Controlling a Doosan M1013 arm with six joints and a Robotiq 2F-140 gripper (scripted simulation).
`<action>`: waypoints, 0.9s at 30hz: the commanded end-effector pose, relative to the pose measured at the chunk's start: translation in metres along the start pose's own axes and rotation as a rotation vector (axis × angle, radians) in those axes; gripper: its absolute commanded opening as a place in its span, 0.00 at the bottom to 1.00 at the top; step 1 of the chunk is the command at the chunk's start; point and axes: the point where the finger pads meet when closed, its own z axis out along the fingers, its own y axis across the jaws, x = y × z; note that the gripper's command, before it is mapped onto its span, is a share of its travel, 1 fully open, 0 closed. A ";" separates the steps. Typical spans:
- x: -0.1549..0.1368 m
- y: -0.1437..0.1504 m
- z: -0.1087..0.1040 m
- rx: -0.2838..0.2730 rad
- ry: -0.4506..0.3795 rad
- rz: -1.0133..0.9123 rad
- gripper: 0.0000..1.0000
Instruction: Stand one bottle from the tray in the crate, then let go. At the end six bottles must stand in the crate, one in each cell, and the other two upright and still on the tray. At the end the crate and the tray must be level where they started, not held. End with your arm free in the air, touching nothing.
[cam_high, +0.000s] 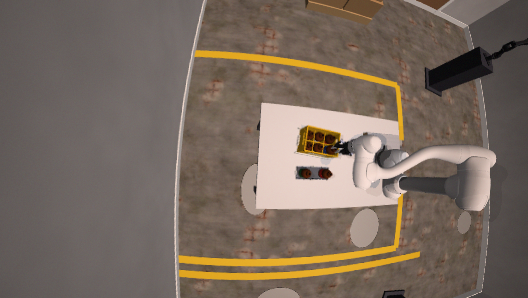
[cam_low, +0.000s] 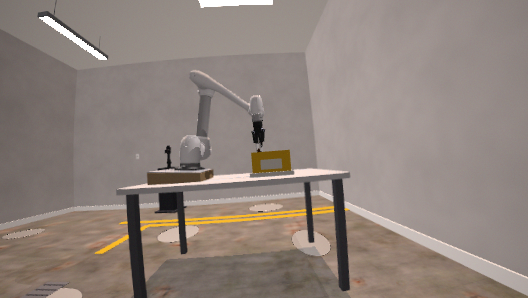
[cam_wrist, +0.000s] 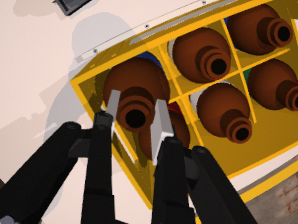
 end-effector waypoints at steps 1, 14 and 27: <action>0.000 0.000 0.005 0.000 0.000 0.000 0.00; 0.000 0.000 0.018 0.000 0.000 0.000 0.00; 0.000 0.000 0.027 0.000 0.000 0.000 0.00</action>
